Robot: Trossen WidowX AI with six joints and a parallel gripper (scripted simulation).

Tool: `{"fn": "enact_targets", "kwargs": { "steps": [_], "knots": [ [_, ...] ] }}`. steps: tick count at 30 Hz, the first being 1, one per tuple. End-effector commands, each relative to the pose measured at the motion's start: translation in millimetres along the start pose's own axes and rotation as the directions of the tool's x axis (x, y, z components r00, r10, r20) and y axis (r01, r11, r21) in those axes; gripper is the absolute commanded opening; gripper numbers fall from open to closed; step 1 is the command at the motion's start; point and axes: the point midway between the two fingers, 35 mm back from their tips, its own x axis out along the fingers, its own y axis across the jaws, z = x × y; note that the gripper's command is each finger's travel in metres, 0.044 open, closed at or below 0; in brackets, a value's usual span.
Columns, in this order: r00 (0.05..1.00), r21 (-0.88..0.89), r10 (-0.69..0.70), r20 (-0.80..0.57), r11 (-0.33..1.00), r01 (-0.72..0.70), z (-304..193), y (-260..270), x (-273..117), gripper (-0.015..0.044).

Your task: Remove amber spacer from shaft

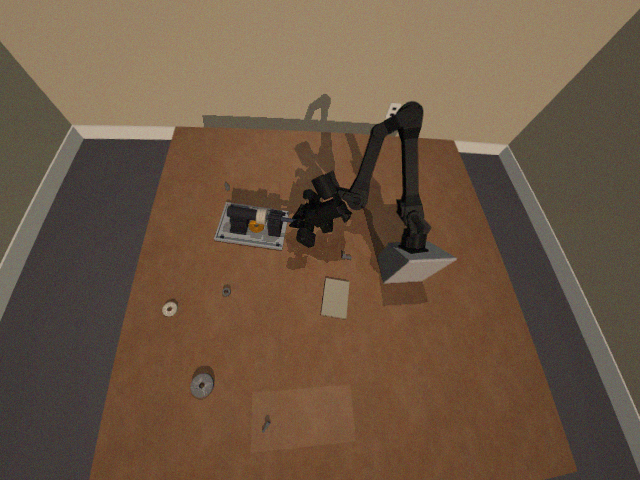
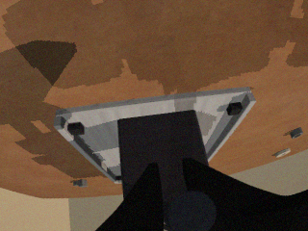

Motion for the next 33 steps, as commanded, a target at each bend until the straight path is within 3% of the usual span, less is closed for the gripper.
{"fn": "enact_targets", "kwargs": {
  "steps": [1,33],
  "knots": [
    [1.000,0.006,0.003,-0.007,1.000,-0.003,-4.6,1.3,3.1,0.0000],
    [1.000,0.007,0.004,-0.007,1.000,-0.004,-13.1,1.6,11.4,0.0000]
  ]
}}
